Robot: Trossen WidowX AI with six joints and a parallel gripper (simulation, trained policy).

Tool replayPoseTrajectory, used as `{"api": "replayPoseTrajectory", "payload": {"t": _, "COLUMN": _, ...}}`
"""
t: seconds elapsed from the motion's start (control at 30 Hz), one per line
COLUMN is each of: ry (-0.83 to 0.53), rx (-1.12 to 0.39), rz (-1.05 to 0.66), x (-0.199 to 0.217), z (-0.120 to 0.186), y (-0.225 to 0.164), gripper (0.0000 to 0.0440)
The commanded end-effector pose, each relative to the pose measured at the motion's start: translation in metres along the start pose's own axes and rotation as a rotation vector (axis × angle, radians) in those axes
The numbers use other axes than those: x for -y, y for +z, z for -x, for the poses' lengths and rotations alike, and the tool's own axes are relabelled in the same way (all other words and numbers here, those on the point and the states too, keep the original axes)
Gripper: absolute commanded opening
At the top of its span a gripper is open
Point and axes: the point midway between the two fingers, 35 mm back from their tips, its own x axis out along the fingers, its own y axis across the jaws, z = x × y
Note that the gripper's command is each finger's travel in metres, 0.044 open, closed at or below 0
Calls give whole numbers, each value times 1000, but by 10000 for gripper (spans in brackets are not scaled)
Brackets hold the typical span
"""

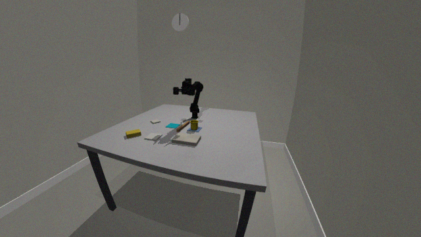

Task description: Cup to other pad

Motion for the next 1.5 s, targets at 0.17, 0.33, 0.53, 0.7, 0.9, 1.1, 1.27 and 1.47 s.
{"api": "replayPoseTrajectory", "payload": {"t": 0.17, "ry": 7, "rx": -14, "rz": -6, "x": -3, "z": 0, "y": 5, "gripper": 243}}
{"api": "replayPoseTrajectory", "payload": {"t": 0.33, "ry": 11, "rx": -45, "rz": -26, "x": -5, "z": -2, "y": 7, "gripper": 112}}
{"api": "replayPoseTrajectory", "payload": {"t": 0.53, "ry": 21, "rx": -99, "rz": -76, "x": -10, "z": -6, "y": 8, "gripper": 108}}
{"api": "replayPoseTrajectory", "payload": {"t": 0.7, "ry": 35, "rx": -144, "rz": -127, "x": -17, "z": -10, "y": 10, "gripper": 141}}
{"api": "replayPoseTrajectory", "payload": {"t": 0.9, "ry": 46, "rx": -208, "rz": -193, "x": -24, "z": -14, "y": 11, "gripper": 138}}
{"api": "replayPoseTrajectory", "payload": {"t": 1.1, "ry": 52, "rx": -277, "rz": -262, "x": -32, "z": -18, "y": 11, "gripper": 138}}
{"api": "replayPoseTrajectory", "payload": {"t": 1.27, "ry": 53, "rx": -338, "rz": -322, "x": -39, "z": -21, "y": 11, "gripper": 143}}
{"api": "replayPoseTrajectory", "payload": {"t": 1.47, "ry": 48, "rx": -414, "rz": -396, "x": -48, "z": -24, "y": 10, "gripper": 151}}
